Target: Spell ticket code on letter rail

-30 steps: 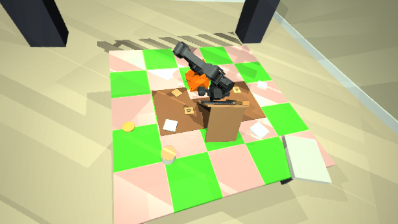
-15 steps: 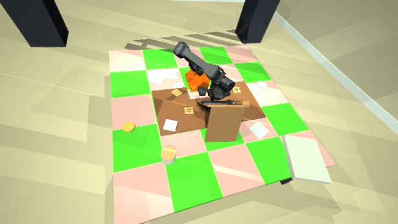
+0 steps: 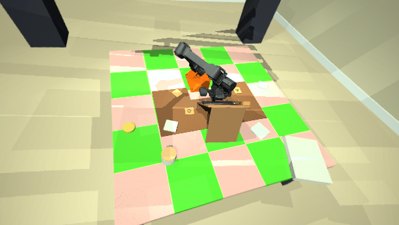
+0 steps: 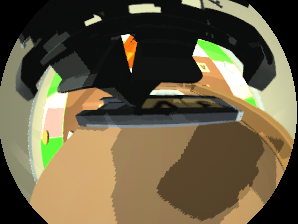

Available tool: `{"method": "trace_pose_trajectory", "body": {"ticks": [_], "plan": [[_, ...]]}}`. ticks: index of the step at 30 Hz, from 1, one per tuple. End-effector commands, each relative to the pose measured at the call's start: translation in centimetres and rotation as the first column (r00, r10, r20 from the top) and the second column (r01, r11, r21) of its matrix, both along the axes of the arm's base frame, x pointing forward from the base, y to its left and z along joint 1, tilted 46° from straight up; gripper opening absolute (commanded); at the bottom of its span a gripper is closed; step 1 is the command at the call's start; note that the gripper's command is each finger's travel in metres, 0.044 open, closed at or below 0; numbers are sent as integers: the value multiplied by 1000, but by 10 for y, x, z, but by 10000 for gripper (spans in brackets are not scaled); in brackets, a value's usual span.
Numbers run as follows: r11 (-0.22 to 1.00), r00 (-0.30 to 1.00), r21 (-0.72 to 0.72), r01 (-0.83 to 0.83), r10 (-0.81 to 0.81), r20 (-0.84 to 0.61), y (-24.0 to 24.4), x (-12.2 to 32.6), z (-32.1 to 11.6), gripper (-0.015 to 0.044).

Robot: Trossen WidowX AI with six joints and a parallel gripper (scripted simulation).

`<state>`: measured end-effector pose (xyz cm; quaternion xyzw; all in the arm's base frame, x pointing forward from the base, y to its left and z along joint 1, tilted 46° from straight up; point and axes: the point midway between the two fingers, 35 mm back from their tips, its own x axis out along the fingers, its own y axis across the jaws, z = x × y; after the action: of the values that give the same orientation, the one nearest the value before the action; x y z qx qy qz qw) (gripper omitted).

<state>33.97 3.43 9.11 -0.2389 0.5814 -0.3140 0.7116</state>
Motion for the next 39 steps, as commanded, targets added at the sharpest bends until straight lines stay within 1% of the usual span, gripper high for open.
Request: {"method": "trace_pose_trajectory", "body": {"ticks": [1,25,39], "plan": [[1000,1000,1,4,-4,0,1,1,-3,0],[1000,1000,1,4,-4,1,6,2,-8,0],[1000,1000,1,4,-4,-1,14,-12,2,0]]}}
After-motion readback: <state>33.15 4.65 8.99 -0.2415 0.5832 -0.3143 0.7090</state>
